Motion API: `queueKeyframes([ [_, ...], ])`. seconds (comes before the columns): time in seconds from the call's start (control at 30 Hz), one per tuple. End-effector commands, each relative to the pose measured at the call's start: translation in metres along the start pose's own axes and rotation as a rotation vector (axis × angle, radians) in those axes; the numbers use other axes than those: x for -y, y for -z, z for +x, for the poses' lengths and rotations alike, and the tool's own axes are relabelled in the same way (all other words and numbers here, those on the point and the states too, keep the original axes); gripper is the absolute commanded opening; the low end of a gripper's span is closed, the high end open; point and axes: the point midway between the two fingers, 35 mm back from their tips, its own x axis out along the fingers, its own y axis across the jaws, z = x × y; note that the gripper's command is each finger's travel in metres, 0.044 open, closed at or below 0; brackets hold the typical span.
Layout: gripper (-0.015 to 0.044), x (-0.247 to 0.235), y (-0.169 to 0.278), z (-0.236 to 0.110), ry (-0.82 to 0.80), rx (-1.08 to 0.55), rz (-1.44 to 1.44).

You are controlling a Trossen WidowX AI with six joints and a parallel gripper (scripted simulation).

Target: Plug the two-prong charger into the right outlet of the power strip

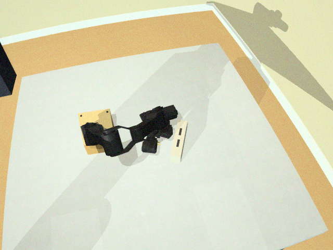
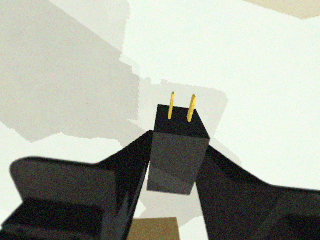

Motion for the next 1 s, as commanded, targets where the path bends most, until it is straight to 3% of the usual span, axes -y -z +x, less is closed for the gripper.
queueKeyframes([
  [0.0,0.0000,-0.001,-0.004,0.000,-0.004,-0.002,0.014],
  [0.97,0.0000,0.002,-0.040,0.001,-0.007,-0.002,0.082],
])
